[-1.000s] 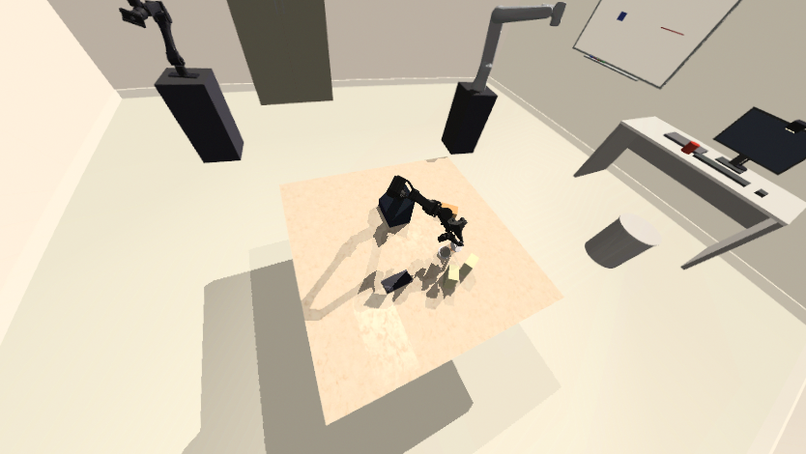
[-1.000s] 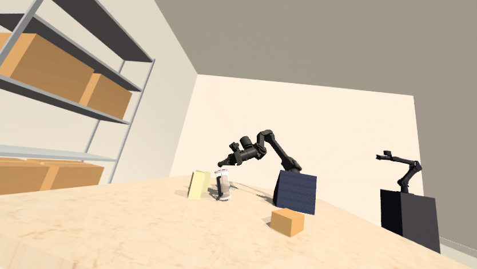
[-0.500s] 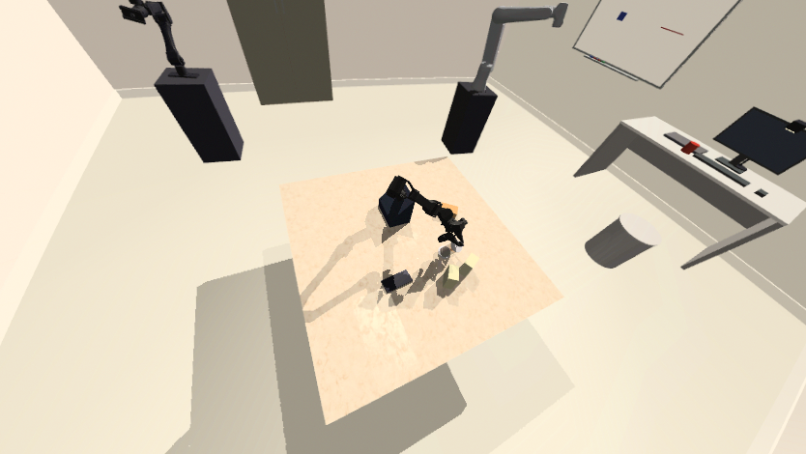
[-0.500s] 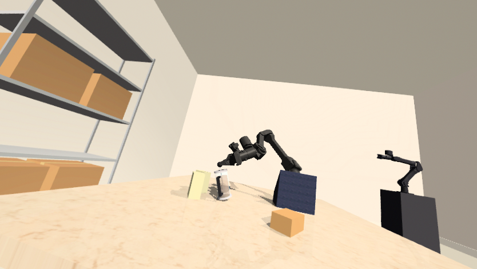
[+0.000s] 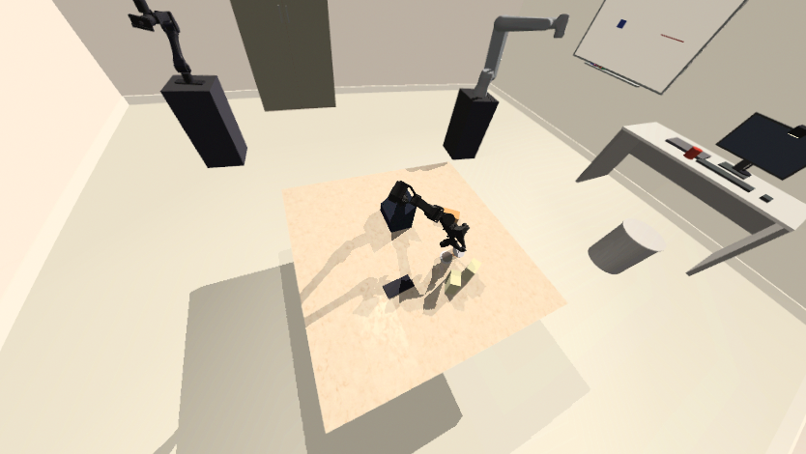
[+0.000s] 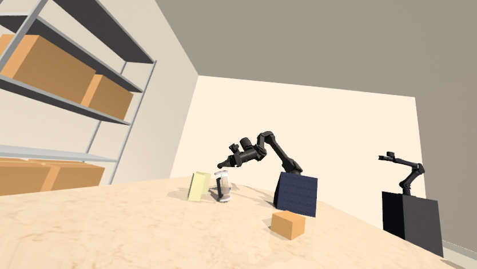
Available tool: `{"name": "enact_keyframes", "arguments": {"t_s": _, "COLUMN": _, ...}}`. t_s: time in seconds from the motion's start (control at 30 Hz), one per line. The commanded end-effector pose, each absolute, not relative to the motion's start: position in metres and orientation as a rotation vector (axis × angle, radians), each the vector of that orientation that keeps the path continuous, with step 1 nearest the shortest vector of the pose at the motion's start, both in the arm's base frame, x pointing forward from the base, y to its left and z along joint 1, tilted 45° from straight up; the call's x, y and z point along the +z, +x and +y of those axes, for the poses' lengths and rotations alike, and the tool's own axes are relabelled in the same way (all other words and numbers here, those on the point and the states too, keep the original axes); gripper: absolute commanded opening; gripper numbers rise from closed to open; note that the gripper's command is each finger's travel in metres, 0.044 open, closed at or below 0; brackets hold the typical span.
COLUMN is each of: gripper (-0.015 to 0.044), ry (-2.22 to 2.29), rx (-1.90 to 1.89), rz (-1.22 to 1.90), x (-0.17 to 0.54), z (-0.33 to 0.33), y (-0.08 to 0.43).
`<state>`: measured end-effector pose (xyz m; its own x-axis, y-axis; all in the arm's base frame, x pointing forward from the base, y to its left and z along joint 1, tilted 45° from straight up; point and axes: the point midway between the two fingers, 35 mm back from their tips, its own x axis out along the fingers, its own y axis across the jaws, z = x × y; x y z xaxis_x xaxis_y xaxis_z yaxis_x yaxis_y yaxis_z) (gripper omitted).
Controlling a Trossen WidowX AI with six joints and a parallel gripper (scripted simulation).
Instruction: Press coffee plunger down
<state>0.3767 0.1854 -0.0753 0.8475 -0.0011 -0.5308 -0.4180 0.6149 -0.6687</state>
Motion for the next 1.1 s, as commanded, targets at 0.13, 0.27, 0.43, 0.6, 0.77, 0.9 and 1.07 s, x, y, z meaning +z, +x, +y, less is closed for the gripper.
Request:
{"name": "enact_keyframes", "arguments": {"t_s": 0.13, "gripper": 0.0246, "ry": -0.884, "rx": 0.253, "rz": 0.521, "x": -0.075, "z": 0.185, "y": 0.377}}
{"name": "enact_keyframes", "arguments": {"t_s": 0.27, "gripper": 0.0351, "ry": -0.884, "rx": 0.253, "rz": 0.521, "x": -0.075, "z": 0.185, "y": 0.377}}
{"name": "enact_keyframes", "arguments": {"t_s": 0.43, "gripper": 0.044, "ry": -0.884, "rx": 0.253, "rz": 0.521, "x": -0.075, "z": 0.185, "y": 0.377}}
{"name": "enact_keyframes", "arguments": {"t_s": 0.6, "gripper": 0.044, "ry": -0.884, "rx": 0.262, "rz": 0.501, "x": -0.066, "z": 0.193, "y": 0.377}}
{"name": "enact_keyframes", "arguments": {"t_s": 0.77, "gripper": 0.044, "ry": -0.882, "rx": 0.26, "rz": 0.519, "x": -0.042, "z": 0.204, "y": 0.354}}
{"name": "enact_keyframes", "arguments": {"t_s": 0.9, "gripper": 0.044, "ry": -0.884, "rx": 0.254, "rz": 0.533, "x": -0.012, "z": 0.211, "y": 0.32}}
{"name": "enact_keyframes", "arguments": {"t_s": 1.07, "gripper": 0.044, "ry": -0.887, "rx": 0.25, "rz": 0.536, "x": -0.005, "z": 0.211, "y": 0.307}}
